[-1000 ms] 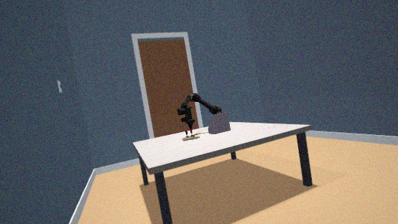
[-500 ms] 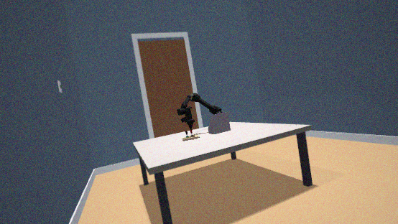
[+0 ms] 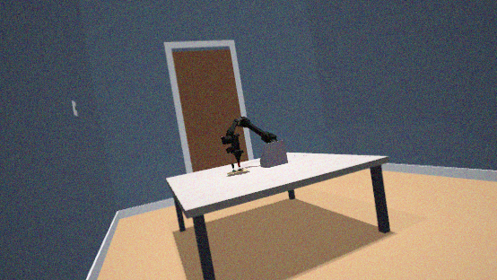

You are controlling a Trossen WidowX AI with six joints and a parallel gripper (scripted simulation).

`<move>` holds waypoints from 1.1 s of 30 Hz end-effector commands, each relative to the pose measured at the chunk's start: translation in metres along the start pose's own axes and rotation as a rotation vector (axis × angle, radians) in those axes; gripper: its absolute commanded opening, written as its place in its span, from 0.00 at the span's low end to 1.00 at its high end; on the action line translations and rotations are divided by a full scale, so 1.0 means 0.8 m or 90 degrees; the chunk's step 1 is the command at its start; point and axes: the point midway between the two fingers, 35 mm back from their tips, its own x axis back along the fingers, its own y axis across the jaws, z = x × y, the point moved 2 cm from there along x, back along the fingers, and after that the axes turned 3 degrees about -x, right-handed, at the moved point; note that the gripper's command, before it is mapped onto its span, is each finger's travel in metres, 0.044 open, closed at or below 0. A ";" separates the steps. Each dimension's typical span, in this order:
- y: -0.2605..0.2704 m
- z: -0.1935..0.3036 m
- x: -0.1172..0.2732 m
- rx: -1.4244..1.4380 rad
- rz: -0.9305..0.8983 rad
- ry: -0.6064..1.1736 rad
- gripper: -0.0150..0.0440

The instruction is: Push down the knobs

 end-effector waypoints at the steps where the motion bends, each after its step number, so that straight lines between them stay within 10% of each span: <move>1: 0.000 0.001 -0.009 -0.001 0.003 0.004 0.25; 33: 0.000 0.001 -0.018 -0.001 0.003 0.004 0.25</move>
